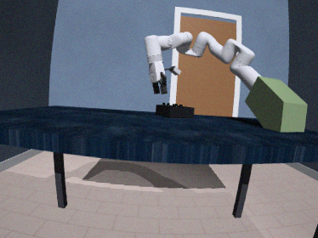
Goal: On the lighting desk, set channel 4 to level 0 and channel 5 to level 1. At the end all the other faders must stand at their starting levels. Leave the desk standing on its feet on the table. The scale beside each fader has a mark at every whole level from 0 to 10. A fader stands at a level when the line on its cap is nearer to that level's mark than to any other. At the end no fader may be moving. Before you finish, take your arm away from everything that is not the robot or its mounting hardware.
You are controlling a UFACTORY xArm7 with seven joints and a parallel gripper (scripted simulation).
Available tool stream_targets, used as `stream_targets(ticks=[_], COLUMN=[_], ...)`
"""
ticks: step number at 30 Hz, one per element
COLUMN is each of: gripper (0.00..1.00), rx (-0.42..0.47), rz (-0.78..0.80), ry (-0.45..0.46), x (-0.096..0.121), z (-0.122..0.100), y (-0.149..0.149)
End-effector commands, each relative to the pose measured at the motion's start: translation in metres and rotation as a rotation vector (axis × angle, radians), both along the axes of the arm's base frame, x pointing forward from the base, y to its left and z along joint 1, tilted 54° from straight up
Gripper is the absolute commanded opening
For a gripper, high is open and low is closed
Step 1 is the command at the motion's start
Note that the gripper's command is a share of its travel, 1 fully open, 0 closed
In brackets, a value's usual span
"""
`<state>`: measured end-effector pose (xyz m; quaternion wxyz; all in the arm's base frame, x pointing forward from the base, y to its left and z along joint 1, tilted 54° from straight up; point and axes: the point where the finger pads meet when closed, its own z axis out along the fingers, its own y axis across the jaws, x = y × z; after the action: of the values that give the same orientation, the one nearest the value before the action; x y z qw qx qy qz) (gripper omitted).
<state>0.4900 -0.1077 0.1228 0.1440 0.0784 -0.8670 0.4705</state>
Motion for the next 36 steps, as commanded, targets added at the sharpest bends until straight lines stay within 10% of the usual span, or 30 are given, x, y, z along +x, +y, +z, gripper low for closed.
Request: stream_targets(ticks=[1, 17, 27, 36], gripper=[1.0, 1.0, 1.0, 1.0], rx=[0.002, 0.002, 0.033, 0.05], rz=[0.004, 0.003, -0.018, -0.023], ry=[-0.002, -0.015, -0.376, -0.453], x=[0.001, -0.001, -0.072, -0.09], z=[0.001, 0.003, 0.06, 0.065], y=[0.002, 0.003, 0.031, 0.035])
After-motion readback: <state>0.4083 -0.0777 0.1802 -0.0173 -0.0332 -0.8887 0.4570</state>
